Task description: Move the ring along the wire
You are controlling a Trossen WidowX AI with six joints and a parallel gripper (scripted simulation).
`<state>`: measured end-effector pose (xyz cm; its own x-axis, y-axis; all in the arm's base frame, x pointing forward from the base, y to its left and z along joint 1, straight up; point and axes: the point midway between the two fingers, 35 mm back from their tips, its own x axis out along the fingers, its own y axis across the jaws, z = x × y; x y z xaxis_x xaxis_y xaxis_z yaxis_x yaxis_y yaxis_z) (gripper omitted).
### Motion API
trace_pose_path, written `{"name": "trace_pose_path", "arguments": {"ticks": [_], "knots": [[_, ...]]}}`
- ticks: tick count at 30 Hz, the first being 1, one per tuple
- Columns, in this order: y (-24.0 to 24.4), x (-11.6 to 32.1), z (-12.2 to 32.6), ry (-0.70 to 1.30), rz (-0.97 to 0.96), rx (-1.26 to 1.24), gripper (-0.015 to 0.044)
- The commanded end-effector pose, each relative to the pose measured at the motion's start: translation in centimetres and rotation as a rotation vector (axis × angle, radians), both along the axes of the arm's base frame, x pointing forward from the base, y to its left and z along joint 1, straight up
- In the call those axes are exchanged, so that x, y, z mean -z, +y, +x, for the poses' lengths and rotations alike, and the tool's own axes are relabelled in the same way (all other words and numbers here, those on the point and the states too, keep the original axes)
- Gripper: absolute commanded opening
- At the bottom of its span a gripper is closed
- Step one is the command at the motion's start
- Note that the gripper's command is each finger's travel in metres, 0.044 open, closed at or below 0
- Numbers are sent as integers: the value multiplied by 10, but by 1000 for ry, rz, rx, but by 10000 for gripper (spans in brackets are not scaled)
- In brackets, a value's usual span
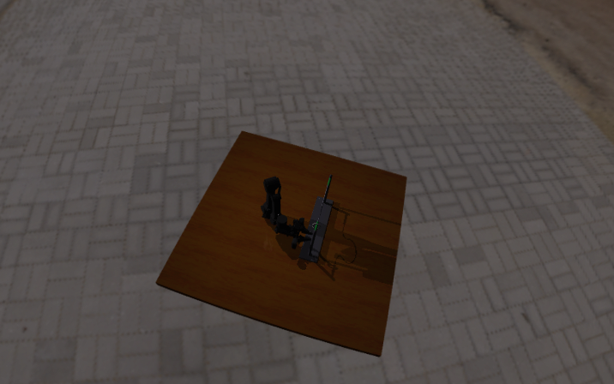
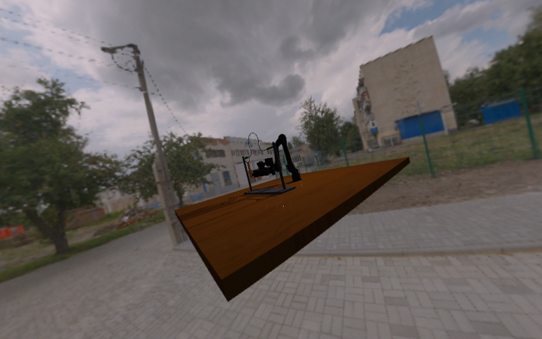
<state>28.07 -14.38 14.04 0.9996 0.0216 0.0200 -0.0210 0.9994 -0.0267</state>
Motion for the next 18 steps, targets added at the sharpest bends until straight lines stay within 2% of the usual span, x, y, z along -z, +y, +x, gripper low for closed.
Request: {"name": "trace_pose_path", "arguments": {"ticks": [1, 18], "knots": [[-2, 3, 8, 7, 12, 2, 160], [0, 2, 35, 4, 12, 2, 160]]}}
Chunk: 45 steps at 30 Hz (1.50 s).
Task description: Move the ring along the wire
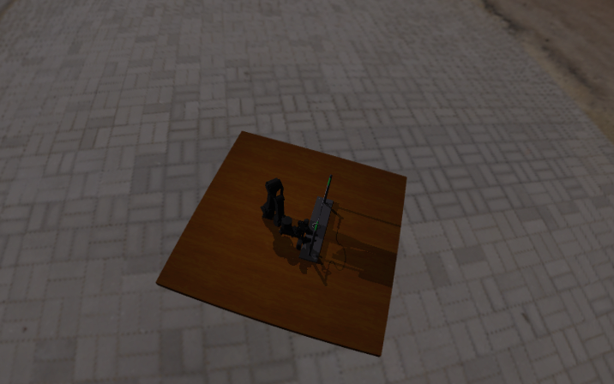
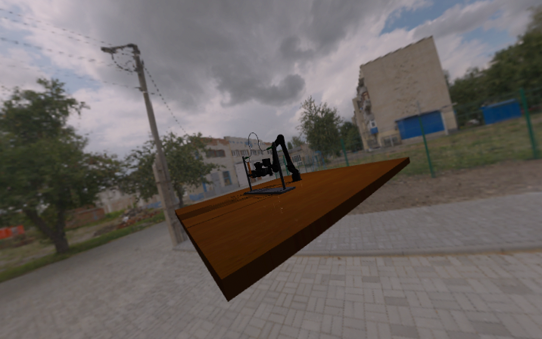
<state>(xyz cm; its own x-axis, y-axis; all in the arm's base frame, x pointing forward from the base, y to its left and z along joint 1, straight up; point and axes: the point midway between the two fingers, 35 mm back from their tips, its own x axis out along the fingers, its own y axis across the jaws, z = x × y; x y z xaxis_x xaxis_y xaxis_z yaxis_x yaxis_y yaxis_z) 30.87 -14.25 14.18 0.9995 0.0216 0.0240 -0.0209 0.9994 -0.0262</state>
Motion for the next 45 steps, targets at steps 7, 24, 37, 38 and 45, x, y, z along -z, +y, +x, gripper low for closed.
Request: {"name": "trace_pose_path", "arguments": {"ticks": [7, 24, 37, 38, 45], "knots": [[1, 3, 18, 7, 11, 2, 160], [2, 3, 20, 7, 11, 2, 160], [2, 3, 20, 7, 11, 2, 160], [2, 3, 20, 7, 11, 2, 160], [2, 1, 20, 0, 3, 0, 55]]}}
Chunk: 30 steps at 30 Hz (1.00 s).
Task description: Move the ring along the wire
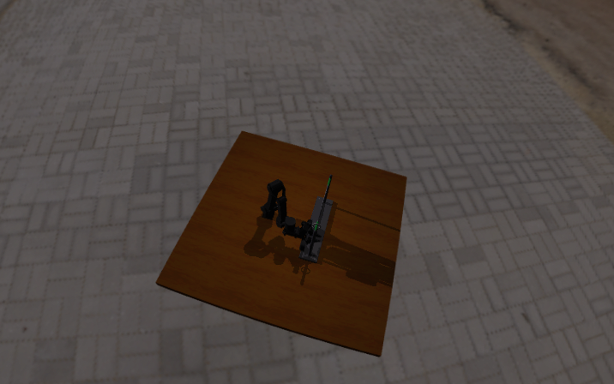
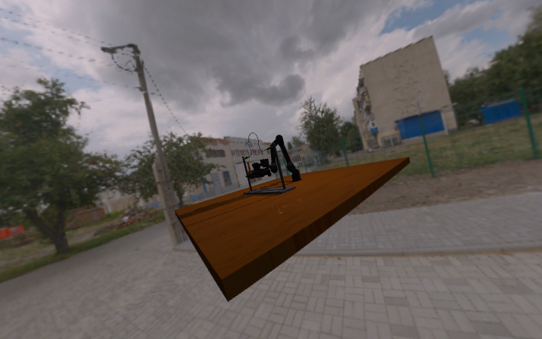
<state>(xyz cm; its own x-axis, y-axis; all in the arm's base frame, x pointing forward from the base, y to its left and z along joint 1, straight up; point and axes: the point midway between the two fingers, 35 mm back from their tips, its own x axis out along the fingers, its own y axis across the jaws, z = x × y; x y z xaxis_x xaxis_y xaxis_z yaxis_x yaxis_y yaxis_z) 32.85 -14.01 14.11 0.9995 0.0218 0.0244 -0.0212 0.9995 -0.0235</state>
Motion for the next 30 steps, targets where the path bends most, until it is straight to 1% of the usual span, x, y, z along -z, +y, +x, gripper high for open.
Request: {"name": "trace_pose_path", "arguments": {"ticks": [1, 8, 17, 30], "knots": [[0, 0, 0, 0, 0, 0, 29], [0, 0, 0, 0, 0, 0, -150], [0, 0, 0, 0, 0, 0, -150], [1, -13, 0, -1, 9, 3, -150]]}}
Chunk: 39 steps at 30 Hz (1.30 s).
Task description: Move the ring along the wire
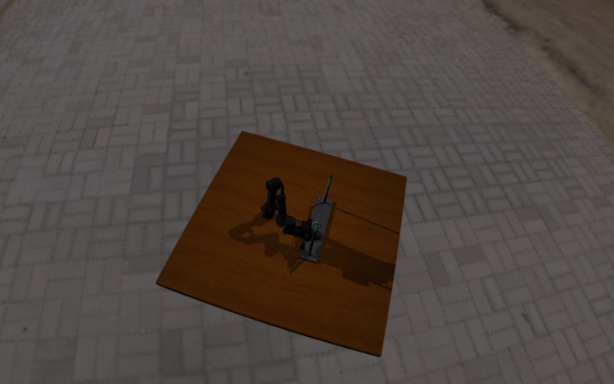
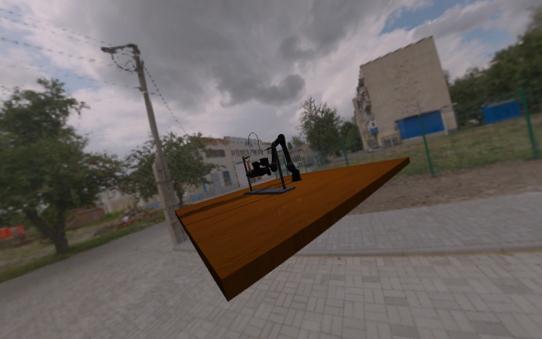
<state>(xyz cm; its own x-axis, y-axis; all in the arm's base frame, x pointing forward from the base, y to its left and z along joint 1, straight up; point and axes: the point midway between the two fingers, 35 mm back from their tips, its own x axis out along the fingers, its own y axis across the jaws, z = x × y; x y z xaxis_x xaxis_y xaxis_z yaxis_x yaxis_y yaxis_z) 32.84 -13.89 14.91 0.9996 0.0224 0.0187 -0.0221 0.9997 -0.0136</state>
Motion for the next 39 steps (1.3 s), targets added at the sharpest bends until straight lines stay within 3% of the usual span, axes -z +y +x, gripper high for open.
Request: {"name": "trace_pose_path", "arguments": {"ticks": [1, 39], "knots": [[0, -5, 0, -7, -1, 4, -150], [5, -5, 0, -6, -1, 4, -150]]}}
